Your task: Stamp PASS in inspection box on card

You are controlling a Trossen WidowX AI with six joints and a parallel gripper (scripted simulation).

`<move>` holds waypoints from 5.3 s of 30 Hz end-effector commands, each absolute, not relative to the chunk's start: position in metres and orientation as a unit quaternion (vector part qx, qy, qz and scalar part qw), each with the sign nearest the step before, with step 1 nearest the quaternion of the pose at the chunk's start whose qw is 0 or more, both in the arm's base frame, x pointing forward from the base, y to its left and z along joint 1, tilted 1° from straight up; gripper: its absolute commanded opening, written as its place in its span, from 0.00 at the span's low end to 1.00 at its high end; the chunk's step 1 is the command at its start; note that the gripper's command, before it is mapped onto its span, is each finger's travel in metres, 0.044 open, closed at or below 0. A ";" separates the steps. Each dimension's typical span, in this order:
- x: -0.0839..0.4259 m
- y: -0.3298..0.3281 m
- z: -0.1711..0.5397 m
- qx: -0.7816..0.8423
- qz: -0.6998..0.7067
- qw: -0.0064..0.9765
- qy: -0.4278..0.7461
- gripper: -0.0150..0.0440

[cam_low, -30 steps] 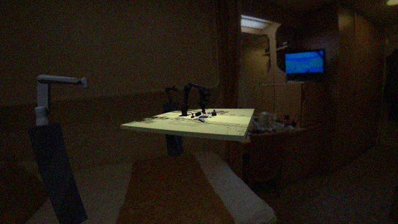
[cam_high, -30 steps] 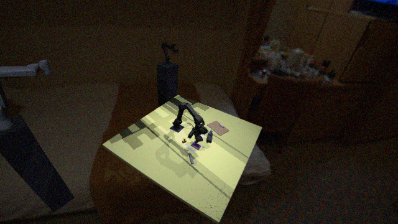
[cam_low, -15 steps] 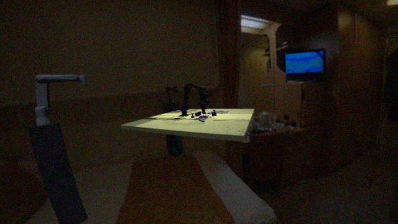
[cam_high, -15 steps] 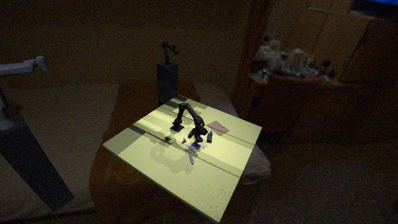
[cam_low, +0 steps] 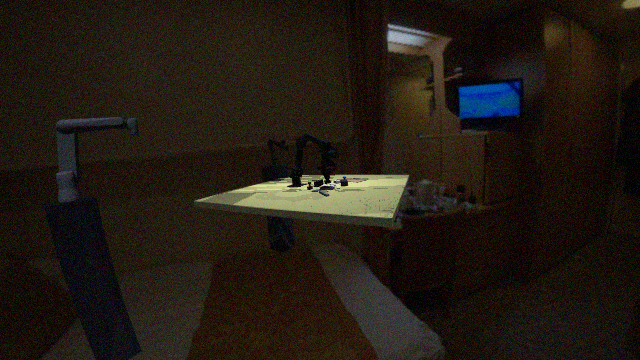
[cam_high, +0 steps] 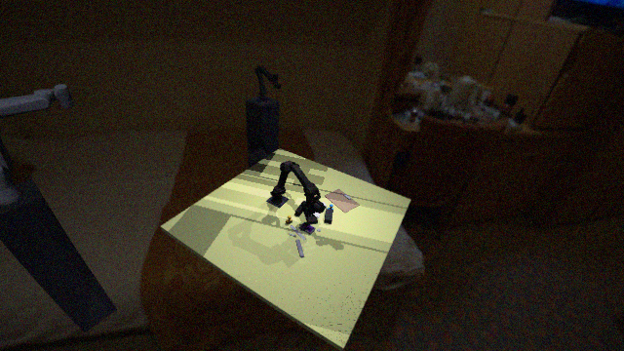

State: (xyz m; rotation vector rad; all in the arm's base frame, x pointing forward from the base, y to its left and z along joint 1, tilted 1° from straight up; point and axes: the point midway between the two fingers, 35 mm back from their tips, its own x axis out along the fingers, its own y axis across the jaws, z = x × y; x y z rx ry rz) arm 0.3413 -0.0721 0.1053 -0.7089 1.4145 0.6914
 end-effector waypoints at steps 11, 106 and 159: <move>0.341 -0.072 0.095 -0.311 0.304 0.650 0.623 0.25; 0.341 -0.071 0.074 -0.312 0.305 0.649 0.623 0.25; 0.341 -0.072 0.085 -0.312 0.305 0.649 0.623 0.25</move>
